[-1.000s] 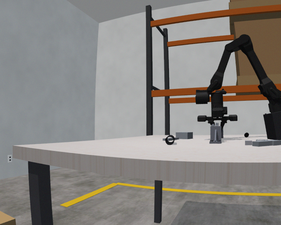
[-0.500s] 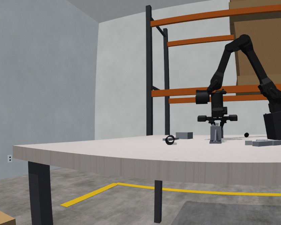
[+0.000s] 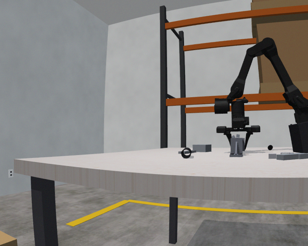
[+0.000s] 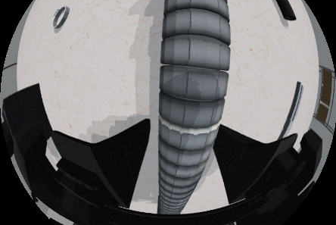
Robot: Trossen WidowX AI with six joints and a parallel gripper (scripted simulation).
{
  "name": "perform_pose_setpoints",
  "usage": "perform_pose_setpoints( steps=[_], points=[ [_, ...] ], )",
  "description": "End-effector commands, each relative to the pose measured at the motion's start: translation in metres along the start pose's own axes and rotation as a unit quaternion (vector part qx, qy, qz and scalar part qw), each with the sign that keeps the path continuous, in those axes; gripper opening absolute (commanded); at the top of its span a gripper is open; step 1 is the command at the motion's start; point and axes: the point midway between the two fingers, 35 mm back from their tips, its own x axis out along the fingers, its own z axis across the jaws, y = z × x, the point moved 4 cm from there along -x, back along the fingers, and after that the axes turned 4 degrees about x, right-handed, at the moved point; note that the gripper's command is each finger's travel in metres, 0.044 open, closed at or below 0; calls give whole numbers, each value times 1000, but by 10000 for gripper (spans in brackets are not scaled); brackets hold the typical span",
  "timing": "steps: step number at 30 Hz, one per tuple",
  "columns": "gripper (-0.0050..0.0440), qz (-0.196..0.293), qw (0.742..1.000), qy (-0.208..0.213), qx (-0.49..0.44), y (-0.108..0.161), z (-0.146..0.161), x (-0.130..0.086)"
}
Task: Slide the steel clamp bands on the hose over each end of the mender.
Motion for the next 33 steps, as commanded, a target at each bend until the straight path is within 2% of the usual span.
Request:
perform_pose_setpoints(
  steps=[1,4,5,8,10,16,33],
  points=[
    [360,2,1000,0,2,0,0,1],
    [432,2,1000,0,2,0,0,1],
    [440,2,1000,0,2,-1,0,0],
    [440,2,1000,-1,2,-27,-2,-12],
    [440,2,1000,-1,2,-27,-2,-12],
    [440,2,1000,0,2,-85,5,-43],
    [440,2,1000,0,2,-87,6,-44]
  ],
)
